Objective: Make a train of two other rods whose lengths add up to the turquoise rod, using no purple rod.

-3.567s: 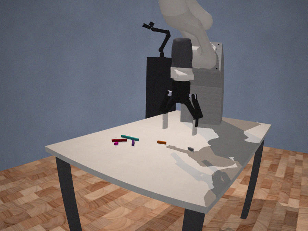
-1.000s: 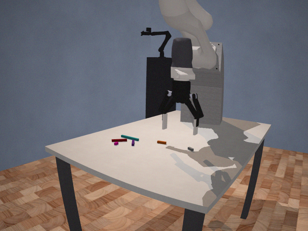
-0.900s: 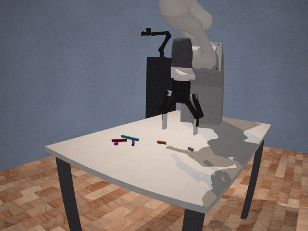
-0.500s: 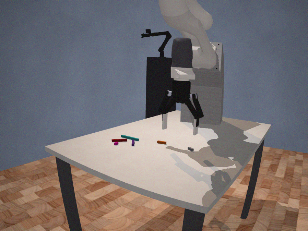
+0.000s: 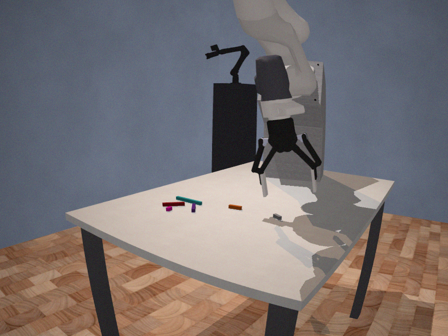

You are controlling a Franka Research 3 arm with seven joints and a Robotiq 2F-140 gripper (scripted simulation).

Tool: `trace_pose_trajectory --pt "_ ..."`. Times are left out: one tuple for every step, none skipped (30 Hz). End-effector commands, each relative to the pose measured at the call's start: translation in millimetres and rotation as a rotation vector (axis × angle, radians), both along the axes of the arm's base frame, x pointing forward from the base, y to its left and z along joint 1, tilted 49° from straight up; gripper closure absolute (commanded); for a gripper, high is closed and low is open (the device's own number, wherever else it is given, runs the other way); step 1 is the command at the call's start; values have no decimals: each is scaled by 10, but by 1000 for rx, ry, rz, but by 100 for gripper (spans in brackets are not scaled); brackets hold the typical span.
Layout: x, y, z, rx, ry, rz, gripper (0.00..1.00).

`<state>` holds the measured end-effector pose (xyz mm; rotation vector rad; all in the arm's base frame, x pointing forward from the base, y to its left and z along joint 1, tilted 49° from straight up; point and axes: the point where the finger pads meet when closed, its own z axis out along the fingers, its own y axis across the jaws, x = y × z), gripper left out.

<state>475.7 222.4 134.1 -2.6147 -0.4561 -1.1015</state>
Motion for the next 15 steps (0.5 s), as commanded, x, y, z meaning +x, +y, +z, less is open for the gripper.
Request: trace_pose_trajectory --pt "-158 273 -64 -59 18 156 0" --pt "-194 323 -70 -71 18 184 0" --pt "-230 370 -77 -83 17 213 0" --pt "-268 415 -85 -95 16 241 0" --pt "-305 457 -92 -108 15 269 0" --pt "-343 496 -101 -121 14 297 0" --pt "-381 533 -109 -135 13 324 0" --pt "-381 533 -109 -135 13 324 0" --pt "-381 533 -109 -135 13 324 0" --pt "-475 612 -132 -169 9 390 0" --pt "-511 638 -142 -183 7 416 0" --pt "-548 664 -153 -197 5 442 0" --pt "-585 686 -163 -212 3 468 0" --pt "-622 707 -174 -228 0 494 0" --pt "-658 725 -186 -243 -3 519 0"
